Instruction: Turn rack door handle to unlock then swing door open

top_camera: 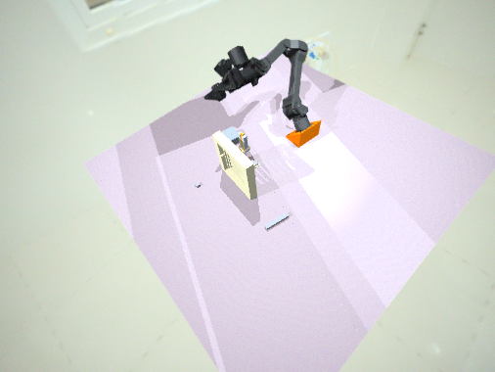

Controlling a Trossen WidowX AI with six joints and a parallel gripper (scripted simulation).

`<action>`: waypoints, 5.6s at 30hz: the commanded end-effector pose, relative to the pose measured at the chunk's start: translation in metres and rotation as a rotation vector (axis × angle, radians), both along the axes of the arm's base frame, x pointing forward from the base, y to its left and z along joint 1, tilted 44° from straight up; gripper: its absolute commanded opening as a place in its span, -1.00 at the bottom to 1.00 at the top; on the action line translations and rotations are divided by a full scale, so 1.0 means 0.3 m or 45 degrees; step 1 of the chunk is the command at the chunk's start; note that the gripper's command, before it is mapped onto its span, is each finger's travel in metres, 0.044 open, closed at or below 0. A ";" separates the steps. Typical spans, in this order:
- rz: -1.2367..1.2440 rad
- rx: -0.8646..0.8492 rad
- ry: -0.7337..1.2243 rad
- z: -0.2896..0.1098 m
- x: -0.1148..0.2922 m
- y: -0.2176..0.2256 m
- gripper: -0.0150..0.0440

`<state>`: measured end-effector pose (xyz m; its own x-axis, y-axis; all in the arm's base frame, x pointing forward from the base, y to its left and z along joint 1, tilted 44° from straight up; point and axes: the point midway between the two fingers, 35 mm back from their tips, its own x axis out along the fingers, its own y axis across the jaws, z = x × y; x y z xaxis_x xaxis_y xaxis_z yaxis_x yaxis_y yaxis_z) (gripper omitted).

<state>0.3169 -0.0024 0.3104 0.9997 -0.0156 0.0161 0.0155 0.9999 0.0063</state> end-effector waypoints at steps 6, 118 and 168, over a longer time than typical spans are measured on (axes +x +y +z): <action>-0.026 0.066 0.178 -0.063 0.047 0.013 0.49; -0.920 -0.559 2.011 -0.625 -0.011 0.017 -0.11; -2.066 0.904 0.789 -0.626 -0.011 0.017 -0.43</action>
